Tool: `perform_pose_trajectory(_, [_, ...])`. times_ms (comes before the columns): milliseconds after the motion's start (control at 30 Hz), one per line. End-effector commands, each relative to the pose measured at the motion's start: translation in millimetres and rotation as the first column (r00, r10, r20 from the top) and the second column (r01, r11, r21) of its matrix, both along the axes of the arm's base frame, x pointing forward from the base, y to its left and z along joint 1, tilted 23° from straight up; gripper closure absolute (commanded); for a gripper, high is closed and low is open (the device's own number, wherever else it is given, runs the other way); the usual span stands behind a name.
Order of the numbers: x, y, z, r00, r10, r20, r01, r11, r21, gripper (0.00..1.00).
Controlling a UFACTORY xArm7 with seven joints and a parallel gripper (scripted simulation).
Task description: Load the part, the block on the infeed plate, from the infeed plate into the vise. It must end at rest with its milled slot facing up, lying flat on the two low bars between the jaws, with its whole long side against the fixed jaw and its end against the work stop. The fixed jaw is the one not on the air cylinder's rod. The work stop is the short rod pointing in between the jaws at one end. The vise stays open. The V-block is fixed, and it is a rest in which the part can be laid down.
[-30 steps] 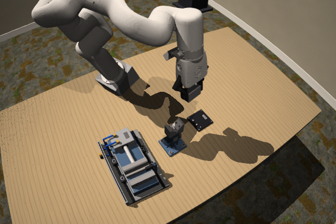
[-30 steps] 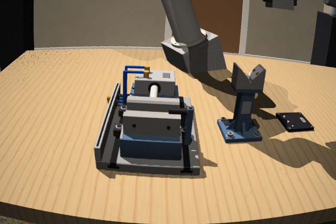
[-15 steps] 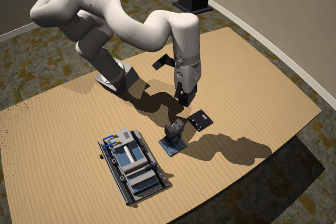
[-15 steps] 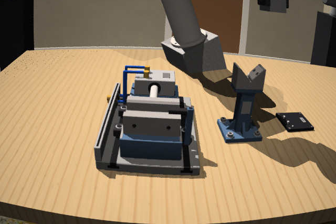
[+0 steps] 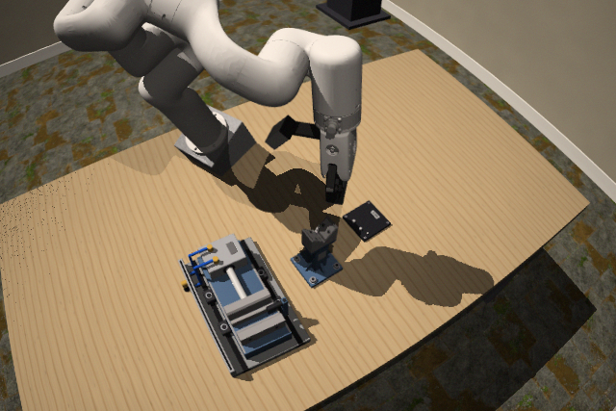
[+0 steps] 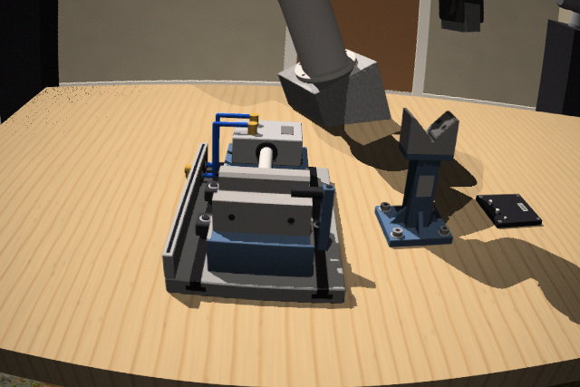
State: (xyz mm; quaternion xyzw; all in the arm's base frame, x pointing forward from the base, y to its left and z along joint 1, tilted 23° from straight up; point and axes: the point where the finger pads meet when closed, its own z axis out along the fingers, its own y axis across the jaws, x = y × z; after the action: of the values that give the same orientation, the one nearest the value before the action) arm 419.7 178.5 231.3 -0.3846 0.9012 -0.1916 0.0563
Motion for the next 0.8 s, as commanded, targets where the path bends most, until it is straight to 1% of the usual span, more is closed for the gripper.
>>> perform_pose_trajectory(0, [1.2,-3.5,-1.7,0.996,0.083,-0.034,-0.084,0.996,-0.018,1.0])
perform_pose_trajectory(367, [2.1,-15.2,-12.1,0.957,0.259,-0.127,-0.269,0.961,-0.061,1.0])
perform_pose_trajectory(433, [2.1,-15.2,-12.1,0.957,0.259,-0.127,-0.269,0.961,-0.061,1.0])
perform_pose_trajectory(767, [2.4,-24.1,-21.5,0.901,0.384,-0.204,-0.406,0.91,-0.081,1.0])
